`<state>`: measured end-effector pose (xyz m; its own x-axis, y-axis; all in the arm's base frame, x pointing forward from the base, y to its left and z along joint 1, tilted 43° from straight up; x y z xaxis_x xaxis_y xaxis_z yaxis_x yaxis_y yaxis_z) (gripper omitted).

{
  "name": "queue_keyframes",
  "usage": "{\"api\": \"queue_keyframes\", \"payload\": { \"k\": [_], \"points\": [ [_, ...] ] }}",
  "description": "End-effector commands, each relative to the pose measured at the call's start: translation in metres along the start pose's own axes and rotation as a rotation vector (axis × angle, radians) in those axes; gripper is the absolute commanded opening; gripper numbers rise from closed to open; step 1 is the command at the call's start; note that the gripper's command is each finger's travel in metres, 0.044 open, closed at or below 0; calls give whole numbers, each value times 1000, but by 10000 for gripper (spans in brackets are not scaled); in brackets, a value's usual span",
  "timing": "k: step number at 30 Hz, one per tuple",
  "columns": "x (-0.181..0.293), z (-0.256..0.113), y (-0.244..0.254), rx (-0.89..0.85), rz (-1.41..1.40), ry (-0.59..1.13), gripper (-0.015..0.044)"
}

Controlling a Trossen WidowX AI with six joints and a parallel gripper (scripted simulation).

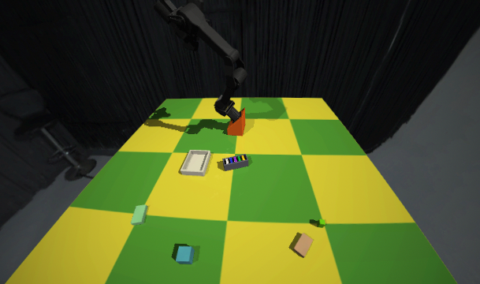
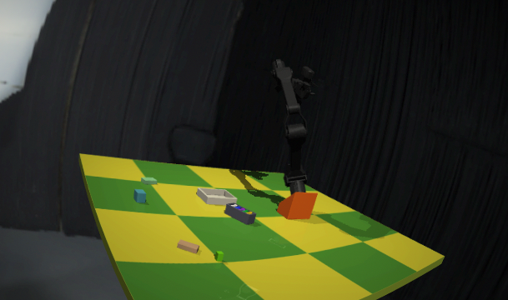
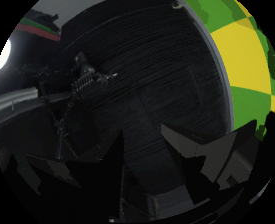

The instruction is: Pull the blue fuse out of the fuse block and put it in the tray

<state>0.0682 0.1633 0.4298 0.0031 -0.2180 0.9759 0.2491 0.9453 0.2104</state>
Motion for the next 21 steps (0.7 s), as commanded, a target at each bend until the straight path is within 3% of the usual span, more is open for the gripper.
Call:
{"api": "queue_keyframes", "payload": {
  "k": [1,4,13,21],
  "points": [
    [1,2,-1,9,-3,2,149],
    [18,23,-17,131,-56,38,70],
    [56,83,-114,558,-474,144,67],
    [71,80,-221,869,-942,347,67]
  ]
}}
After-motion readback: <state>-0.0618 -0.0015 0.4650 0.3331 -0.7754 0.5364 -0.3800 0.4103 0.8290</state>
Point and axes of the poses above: the point midway between the two fingers, 35 mm back from their tips, its own z axis out along the fingers, its own y axis across the jaws, x = y × z, the point moved 7 cm from there along -z, back along the fingers, and after that the axes turned 15 degrees about z, right-handed, at the moved point
